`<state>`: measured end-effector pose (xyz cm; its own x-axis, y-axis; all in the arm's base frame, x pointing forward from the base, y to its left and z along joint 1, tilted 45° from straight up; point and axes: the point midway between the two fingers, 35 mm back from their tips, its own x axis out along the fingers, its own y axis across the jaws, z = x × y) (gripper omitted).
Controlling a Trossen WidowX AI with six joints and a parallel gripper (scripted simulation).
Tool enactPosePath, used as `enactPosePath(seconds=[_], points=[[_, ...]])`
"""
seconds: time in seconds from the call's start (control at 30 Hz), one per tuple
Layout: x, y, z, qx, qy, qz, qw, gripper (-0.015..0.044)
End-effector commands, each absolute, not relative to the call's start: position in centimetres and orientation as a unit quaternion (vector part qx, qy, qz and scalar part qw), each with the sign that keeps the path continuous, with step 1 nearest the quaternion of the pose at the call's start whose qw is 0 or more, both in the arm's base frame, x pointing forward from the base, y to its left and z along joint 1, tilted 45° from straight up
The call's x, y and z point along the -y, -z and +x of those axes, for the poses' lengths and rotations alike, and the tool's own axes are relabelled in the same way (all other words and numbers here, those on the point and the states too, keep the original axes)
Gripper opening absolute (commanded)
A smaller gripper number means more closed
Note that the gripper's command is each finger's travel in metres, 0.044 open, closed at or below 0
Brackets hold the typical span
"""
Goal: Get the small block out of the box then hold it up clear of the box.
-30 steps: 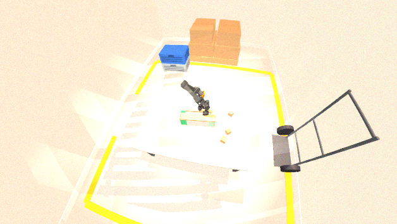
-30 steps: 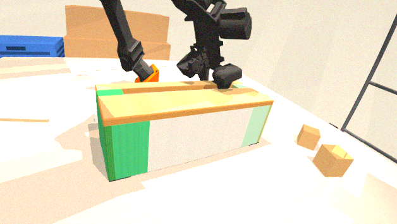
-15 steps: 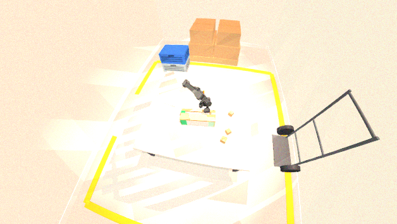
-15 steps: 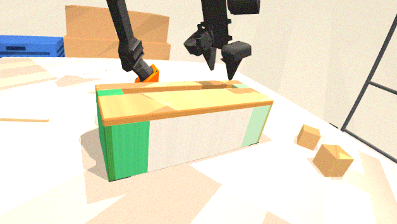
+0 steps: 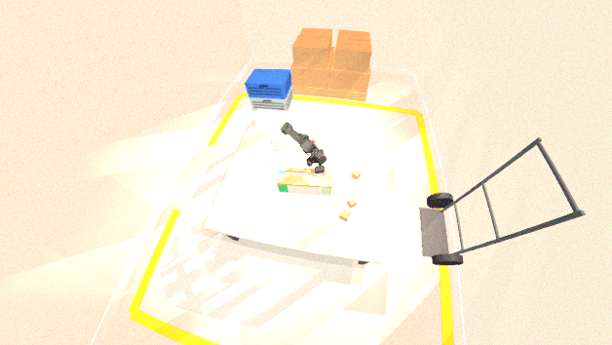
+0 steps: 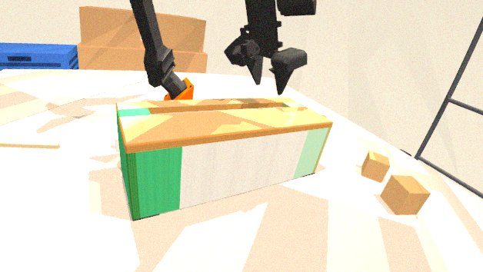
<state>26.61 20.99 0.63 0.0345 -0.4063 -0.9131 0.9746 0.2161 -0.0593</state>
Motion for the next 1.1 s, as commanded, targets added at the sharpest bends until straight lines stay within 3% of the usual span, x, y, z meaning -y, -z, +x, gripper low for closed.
enactPosePath(seconds=[0.0, 0.2, 0.4, 0.63, 1.07], points=[[-21.2, -0.5, 26.3, -0.488, 0.485, 0.247, 0.682, 0.0295], [-21.7, -0.1, 25.6, -0.593, 0.311, 0.002, 0.743, 0.0285], [-22.2, 0.2, 24.8, -0.638, 0.118, -0.253, 0.718, 0.0285], [-22.9, 0.7, 23.9, -0.616, -0.092, -0.514, 0.590, 0.0285], [-23.8, 1.2, 22.8, -0.494, -0.315, -0.753, 0.301, 0.0285]])
